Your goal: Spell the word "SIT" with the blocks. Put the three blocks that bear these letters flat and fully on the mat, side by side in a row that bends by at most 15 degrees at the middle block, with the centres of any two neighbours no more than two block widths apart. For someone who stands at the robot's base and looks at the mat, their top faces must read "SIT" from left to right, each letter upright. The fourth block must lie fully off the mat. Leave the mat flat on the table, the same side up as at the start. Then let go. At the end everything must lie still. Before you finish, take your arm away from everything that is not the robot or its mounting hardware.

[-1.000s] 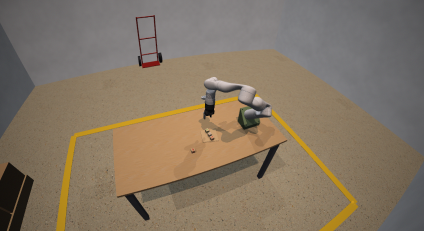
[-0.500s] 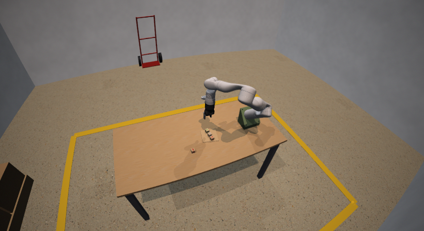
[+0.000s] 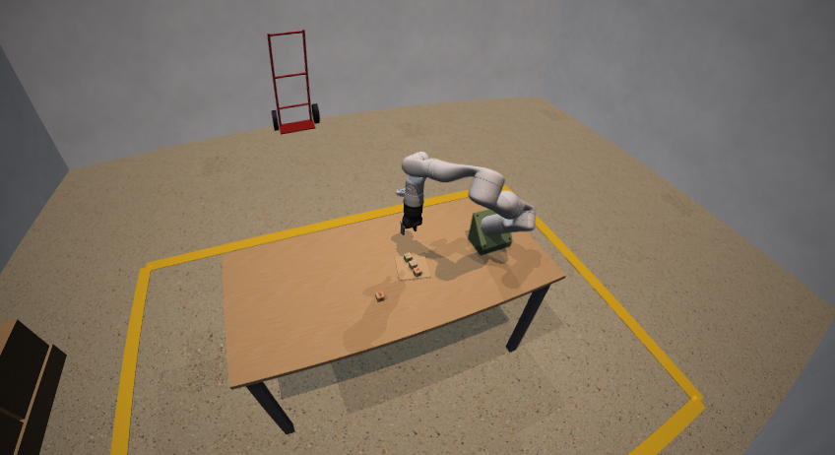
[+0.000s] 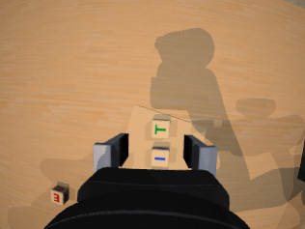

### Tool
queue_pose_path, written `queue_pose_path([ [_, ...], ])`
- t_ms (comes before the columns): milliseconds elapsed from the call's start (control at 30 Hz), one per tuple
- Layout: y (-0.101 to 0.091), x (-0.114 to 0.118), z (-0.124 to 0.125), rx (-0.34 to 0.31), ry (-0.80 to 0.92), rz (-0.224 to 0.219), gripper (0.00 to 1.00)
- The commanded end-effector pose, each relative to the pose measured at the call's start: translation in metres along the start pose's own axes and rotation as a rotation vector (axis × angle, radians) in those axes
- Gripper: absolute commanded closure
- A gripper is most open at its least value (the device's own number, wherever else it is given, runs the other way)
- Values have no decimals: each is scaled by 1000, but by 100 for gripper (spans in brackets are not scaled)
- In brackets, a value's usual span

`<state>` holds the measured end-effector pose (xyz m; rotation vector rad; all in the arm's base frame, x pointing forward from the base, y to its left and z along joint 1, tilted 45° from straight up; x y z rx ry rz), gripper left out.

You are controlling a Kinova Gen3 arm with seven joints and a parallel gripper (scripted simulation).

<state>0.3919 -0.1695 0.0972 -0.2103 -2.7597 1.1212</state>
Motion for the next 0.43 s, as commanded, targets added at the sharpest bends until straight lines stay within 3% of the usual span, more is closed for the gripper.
queue_pose_path([
  [0,-3,2,1,2,11,-1,0],
  [400,-3,2,1,2,11,-1,0],
])
Point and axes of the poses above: the point where the finger pads meet when closed, its own y axis out along the fingers, its own x axis across the jaws, z = x × y, the point moved 8 cm from there along -y, back along the fingers, and after that the axes turned 12 degrees about y, right-handed, at the moved point
